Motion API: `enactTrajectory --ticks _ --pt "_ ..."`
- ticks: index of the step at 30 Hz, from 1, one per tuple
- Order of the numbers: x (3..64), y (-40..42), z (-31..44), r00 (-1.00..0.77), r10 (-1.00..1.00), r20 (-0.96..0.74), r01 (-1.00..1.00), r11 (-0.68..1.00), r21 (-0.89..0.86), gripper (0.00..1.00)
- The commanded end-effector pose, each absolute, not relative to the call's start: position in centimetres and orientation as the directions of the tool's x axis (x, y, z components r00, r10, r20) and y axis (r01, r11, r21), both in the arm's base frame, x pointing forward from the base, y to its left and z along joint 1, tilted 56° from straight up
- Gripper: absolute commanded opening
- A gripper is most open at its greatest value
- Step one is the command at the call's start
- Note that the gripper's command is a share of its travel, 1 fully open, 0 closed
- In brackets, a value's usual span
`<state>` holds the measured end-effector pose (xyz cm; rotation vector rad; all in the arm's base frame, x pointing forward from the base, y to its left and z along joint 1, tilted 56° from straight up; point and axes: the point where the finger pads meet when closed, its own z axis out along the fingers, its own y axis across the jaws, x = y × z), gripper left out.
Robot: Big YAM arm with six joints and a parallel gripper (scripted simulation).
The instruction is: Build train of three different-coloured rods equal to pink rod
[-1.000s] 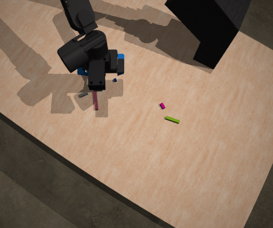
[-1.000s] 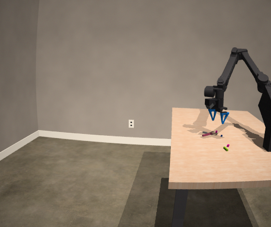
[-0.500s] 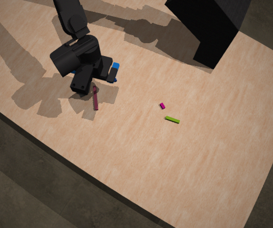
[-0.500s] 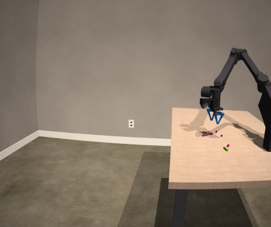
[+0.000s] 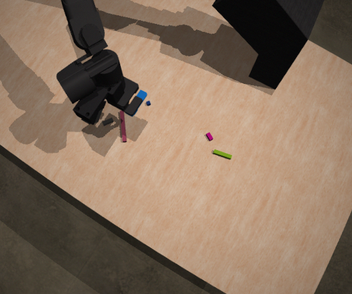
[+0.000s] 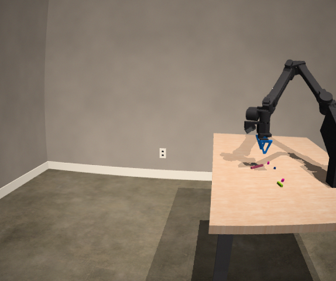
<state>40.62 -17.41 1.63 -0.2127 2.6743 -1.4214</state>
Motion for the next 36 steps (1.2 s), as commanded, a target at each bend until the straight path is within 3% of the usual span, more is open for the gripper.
enactTrajectory --ticks 1,24,30,31,36 --pt "41.5 -18.0 1.9 -0.988 -0.097 -0.123 0.046 0.571 -0.82 1.0" --pt "44.8 -19.3 3.4 -0.862 0.167 -0.479 0.484 0.553 -0.678 1.0" --pt "44.8 -18.8 3.5 -0.849 0.172 -0.5 0.503 0.554 -0.663 1.0" --pt "44.8 -18.8 3.5 -0.849 0.172 -0.5 0.503 0.554 -0.663 0.23" --pt "44.8 -18.8 3.6 -0.849 0.172 -0.5 0.503 0.554 -0.663 0.23"
